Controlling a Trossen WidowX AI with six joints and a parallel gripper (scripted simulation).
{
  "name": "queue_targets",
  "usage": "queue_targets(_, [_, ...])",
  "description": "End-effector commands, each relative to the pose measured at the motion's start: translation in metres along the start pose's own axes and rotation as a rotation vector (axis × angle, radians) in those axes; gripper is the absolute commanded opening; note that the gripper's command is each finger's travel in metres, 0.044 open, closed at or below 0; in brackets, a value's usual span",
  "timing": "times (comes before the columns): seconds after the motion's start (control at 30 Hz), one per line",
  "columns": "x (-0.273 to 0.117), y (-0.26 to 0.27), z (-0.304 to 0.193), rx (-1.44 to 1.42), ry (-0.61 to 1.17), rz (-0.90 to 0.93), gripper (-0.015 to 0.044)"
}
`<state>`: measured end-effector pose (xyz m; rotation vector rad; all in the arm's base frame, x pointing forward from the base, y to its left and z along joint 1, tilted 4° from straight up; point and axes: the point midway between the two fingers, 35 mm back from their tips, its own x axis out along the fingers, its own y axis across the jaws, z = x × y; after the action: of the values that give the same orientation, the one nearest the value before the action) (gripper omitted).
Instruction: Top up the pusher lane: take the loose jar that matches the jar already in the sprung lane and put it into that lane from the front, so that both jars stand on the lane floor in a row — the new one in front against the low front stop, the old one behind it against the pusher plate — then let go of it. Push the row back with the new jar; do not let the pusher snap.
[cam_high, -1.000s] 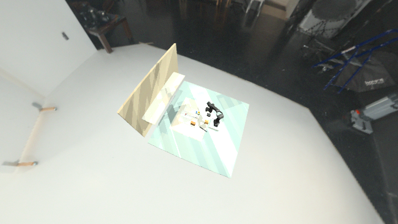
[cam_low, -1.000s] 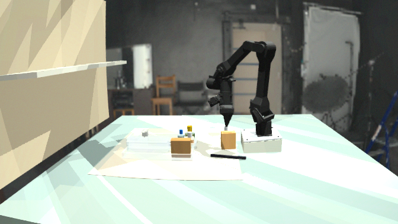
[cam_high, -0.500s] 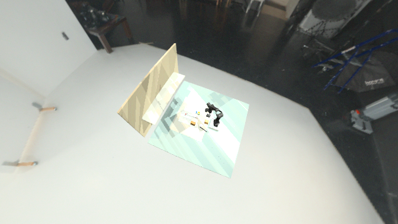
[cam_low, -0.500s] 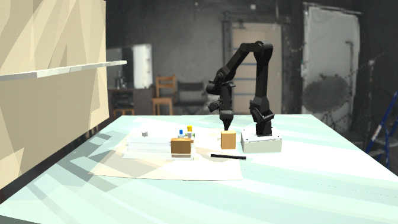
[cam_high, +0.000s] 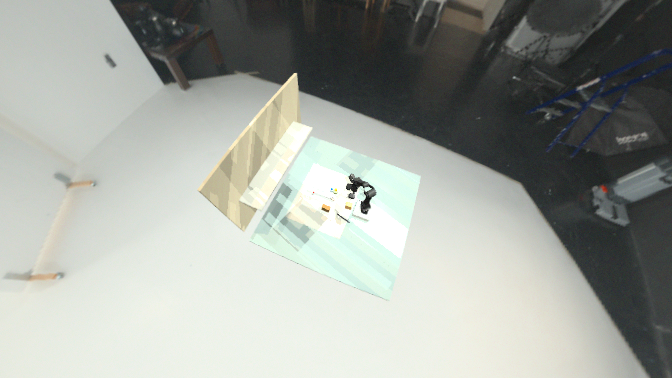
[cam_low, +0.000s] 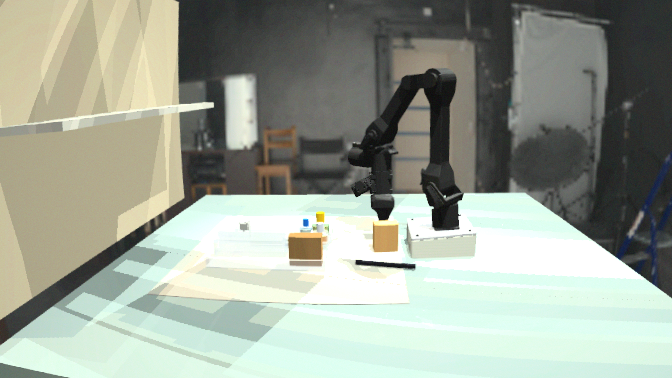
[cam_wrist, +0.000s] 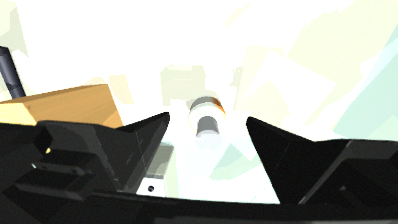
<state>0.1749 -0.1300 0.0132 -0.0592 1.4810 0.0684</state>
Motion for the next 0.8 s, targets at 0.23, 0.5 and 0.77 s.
queue_targets(0.23, [0.002, 0.001, 0.000, 0.004, 0.000, 0.005, 0.0171])
queue_targets(0.5, [-0.002, 0.000, 0.001, 0.004, 0.000, 0.004, 0.0059])
queue_targets(0.77, [-0.043, -0.005, 0.008, 0.004, -0.001, 0.004, 0.0000])
